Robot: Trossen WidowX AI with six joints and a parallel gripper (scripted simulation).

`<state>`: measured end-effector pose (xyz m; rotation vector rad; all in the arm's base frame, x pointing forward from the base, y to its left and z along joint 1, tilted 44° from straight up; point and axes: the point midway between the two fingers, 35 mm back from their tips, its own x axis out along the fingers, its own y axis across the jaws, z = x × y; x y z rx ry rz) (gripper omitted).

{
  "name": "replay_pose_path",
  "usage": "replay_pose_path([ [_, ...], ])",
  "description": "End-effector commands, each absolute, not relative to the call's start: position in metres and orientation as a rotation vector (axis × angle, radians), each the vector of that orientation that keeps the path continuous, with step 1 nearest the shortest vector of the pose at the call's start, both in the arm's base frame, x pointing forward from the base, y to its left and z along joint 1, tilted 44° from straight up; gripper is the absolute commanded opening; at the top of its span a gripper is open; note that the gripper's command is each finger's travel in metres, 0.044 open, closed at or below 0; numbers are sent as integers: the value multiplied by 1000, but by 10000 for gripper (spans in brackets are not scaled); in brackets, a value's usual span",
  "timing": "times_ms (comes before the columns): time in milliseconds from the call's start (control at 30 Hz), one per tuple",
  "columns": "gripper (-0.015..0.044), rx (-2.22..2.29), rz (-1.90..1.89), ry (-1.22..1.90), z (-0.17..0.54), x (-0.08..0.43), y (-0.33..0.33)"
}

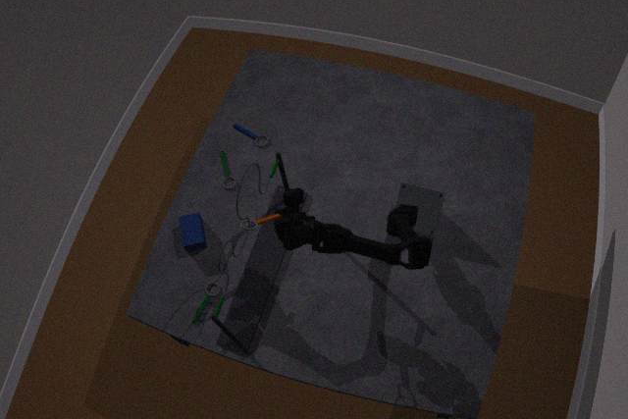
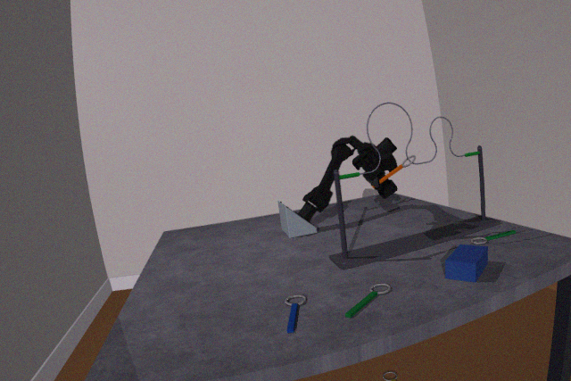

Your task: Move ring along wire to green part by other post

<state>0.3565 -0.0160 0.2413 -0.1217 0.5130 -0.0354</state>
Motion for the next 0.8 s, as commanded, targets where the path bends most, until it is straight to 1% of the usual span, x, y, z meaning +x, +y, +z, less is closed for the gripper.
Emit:
replay_pose_path([
  [0, -150, -202, -59, 513, 247, 355, -28],
  [767, -150, -761, -198, 550, 291, 348, -99],
])
